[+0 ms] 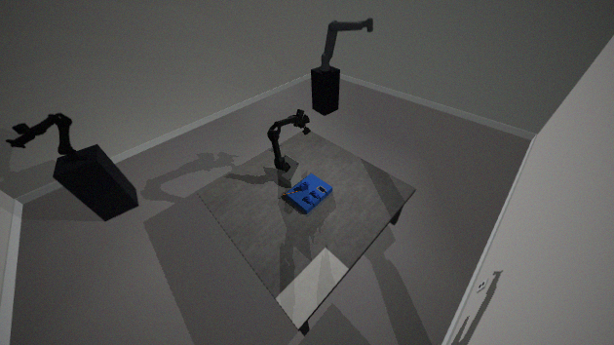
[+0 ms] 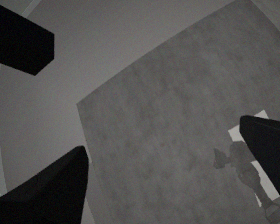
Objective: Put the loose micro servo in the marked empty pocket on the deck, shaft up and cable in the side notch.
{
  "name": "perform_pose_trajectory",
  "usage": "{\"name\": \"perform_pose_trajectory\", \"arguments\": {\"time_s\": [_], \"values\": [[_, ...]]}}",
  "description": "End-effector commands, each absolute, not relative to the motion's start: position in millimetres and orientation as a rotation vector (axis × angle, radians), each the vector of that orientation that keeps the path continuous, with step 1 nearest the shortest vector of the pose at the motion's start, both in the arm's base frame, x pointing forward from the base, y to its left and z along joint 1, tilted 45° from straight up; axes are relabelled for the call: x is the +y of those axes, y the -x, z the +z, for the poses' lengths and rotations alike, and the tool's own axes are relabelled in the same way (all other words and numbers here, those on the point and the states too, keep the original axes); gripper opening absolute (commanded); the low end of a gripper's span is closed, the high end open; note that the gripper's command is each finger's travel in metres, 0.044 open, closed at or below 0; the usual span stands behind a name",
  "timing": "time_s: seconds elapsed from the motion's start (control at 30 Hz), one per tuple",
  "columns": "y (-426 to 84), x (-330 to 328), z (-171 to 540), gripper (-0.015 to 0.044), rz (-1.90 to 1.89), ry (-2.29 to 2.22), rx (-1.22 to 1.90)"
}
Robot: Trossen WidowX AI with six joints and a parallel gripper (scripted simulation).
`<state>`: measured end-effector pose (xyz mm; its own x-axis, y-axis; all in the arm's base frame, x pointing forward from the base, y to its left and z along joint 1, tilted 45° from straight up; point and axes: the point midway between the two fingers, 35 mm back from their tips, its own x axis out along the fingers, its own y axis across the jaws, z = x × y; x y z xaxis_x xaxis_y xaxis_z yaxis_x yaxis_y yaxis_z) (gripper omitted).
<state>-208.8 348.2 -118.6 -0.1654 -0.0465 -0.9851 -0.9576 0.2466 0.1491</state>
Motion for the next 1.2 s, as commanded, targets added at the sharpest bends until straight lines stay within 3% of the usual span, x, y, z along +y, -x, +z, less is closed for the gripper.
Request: {"name": "perform_pose_trajectory", "arguments": {"time_s": [0.0, 1.17], "values": [[175, 354, -111, 0.044, 0.95, 0.893, 1.499], [-53, 313, -52, 0.044, -0.121, 0.138, 1.393]]}}
